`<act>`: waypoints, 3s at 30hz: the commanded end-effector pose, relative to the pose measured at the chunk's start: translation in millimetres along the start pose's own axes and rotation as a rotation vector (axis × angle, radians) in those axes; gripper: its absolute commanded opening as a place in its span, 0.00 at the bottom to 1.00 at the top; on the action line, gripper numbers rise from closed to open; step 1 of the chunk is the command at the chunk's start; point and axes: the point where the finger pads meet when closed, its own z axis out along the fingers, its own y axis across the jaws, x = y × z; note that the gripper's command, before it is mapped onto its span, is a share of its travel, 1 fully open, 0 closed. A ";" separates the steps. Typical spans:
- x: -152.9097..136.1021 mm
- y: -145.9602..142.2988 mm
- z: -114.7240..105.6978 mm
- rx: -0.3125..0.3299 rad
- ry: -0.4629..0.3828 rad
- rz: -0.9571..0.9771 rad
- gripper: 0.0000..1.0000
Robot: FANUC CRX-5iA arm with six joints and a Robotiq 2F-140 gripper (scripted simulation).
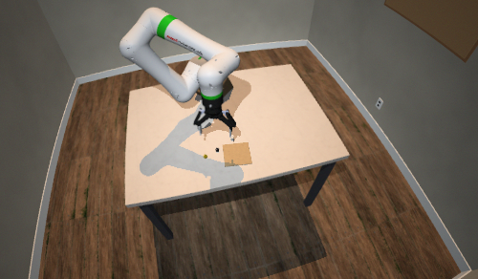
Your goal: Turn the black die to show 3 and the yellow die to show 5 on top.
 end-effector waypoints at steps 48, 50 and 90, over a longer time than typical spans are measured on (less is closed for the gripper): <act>-1.8 4.5 34.6 0.008 -0.001 -1.388 0.19; -1.8 4.5 34.6 0.008 -0.001 -1.388 0.19; -1.8 4.5 37.7 0.009 -0.001 -1.388 0.19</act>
